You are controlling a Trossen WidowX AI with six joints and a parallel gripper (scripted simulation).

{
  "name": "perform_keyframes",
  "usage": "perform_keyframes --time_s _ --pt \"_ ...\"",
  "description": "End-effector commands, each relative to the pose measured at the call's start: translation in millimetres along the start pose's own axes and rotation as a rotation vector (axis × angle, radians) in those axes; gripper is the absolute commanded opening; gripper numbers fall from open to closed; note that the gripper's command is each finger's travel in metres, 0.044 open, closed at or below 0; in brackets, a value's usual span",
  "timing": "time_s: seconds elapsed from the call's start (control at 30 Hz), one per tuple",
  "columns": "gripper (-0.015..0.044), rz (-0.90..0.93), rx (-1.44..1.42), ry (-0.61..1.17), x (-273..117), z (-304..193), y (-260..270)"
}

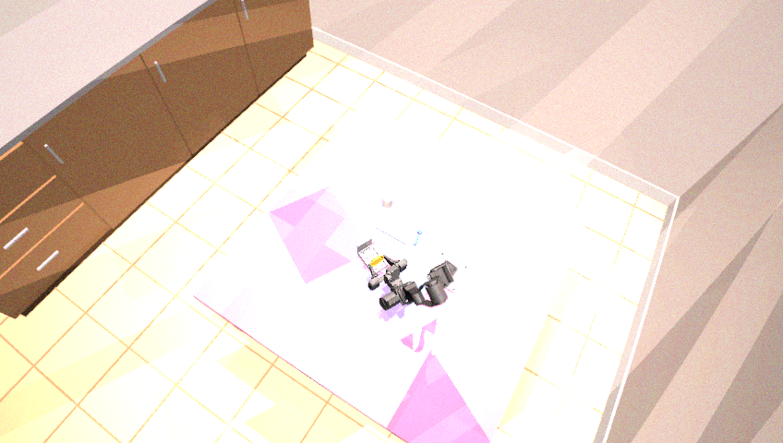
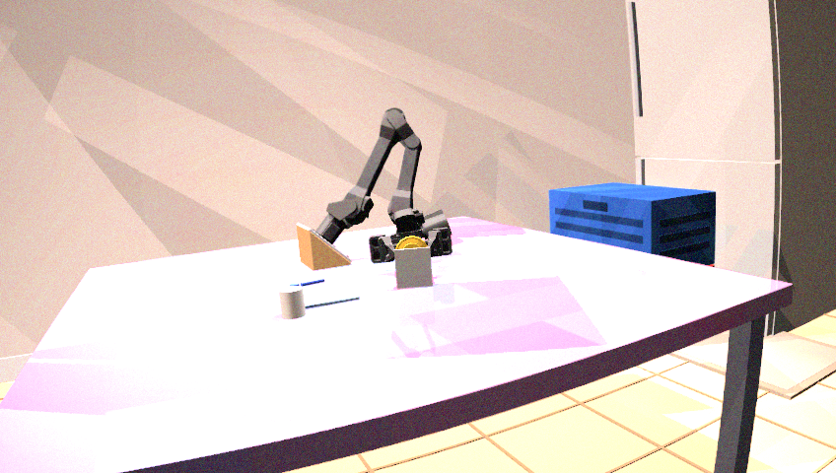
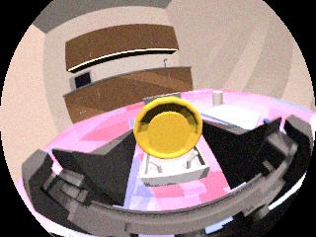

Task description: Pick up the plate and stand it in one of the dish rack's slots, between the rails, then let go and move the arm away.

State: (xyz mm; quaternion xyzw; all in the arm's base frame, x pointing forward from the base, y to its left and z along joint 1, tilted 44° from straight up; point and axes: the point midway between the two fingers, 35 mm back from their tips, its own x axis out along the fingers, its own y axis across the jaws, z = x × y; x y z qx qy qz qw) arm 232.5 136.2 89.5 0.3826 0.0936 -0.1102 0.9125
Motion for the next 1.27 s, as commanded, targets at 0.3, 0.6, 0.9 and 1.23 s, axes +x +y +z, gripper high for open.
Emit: perform_keyframes --time_s 0.3,0.6,0.9,1.23 --pt "0.04 -0.008 -0.002 0.004 3.0 11.0 3.2" --pt "0.04 -0.017 -0.025 0.005 9.5 89.4 10.9" --pt "0.04 -0.044 -0.115 0.02 13.8 115.6 6.0" --pt "0.04 -0.195 -0.383 0.164 36.1 116.5 -15.4"
